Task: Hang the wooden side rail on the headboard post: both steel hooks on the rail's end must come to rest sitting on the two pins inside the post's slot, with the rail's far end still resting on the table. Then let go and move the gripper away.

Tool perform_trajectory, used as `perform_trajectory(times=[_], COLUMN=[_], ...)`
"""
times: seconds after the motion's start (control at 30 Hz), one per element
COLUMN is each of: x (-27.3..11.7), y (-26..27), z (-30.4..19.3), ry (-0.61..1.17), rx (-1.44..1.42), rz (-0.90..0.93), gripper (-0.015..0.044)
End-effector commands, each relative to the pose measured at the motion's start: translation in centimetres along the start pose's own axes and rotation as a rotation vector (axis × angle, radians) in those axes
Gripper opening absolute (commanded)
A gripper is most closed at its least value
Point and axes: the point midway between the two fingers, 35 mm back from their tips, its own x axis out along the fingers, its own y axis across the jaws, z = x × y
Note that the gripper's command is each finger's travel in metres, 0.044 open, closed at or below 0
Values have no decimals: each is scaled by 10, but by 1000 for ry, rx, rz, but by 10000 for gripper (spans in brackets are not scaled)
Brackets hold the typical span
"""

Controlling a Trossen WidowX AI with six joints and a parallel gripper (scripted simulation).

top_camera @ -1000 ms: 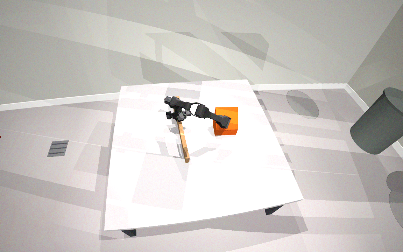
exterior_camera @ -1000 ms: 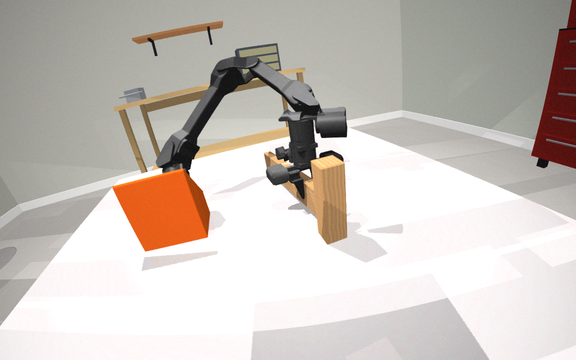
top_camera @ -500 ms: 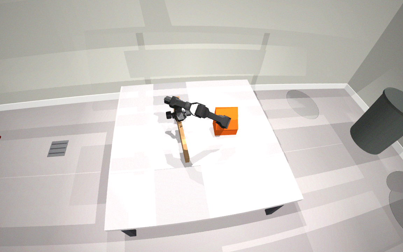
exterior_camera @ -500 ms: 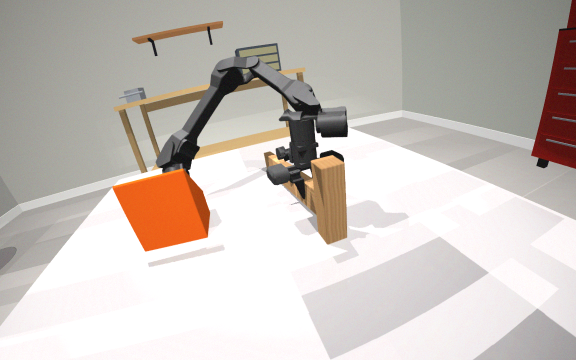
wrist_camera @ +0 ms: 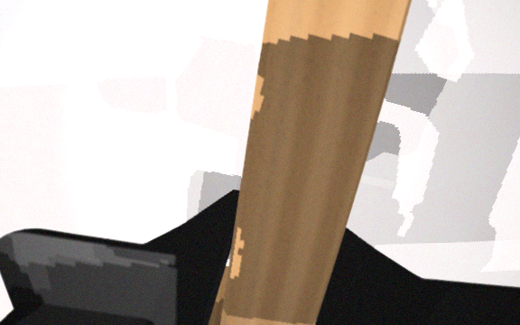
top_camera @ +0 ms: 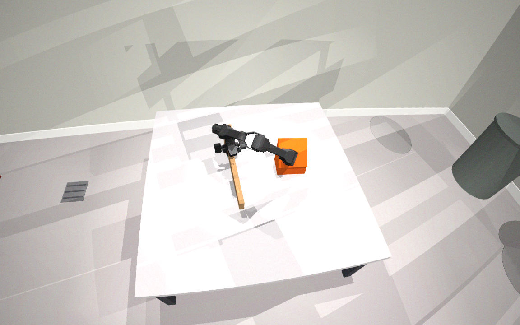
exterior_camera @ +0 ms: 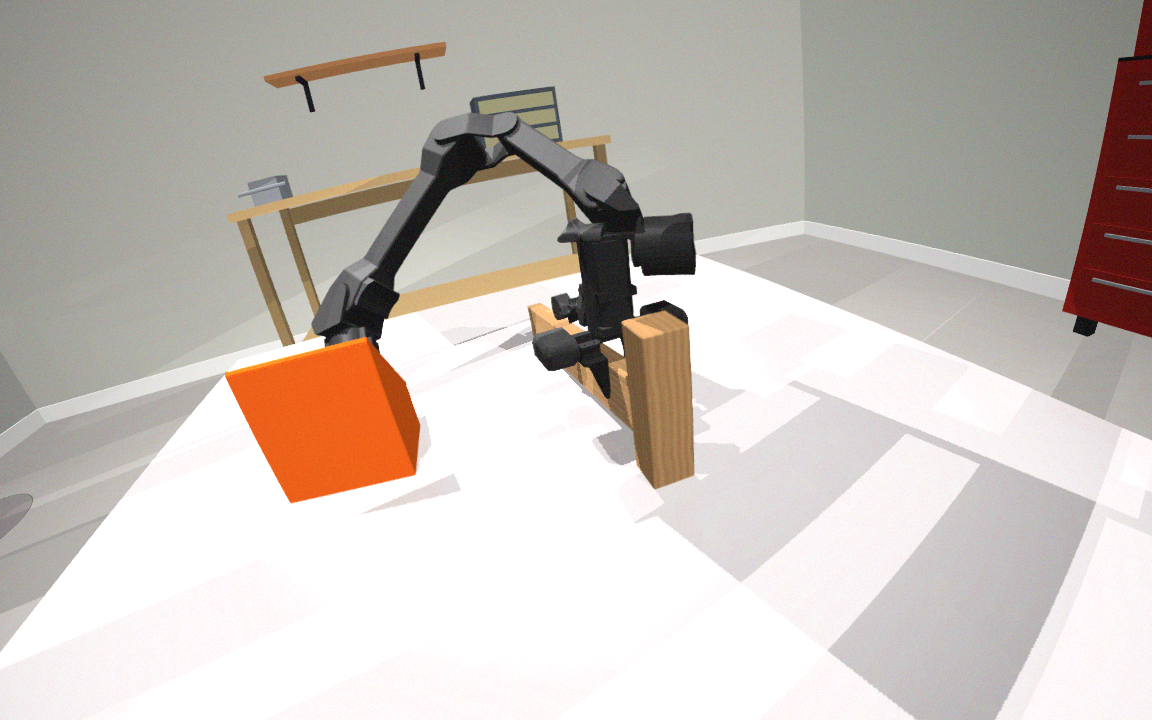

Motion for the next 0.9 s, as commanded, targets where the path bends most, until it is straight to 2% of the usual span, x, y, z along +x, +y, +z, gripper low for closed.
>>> perform_trajectory(times=[0.0,0.87], x=[-4,-5], y=[0,1], z=[-6,-8], ry=[11,11], rx=[0,0], rz=[-9,-9], gripper=[0,0])
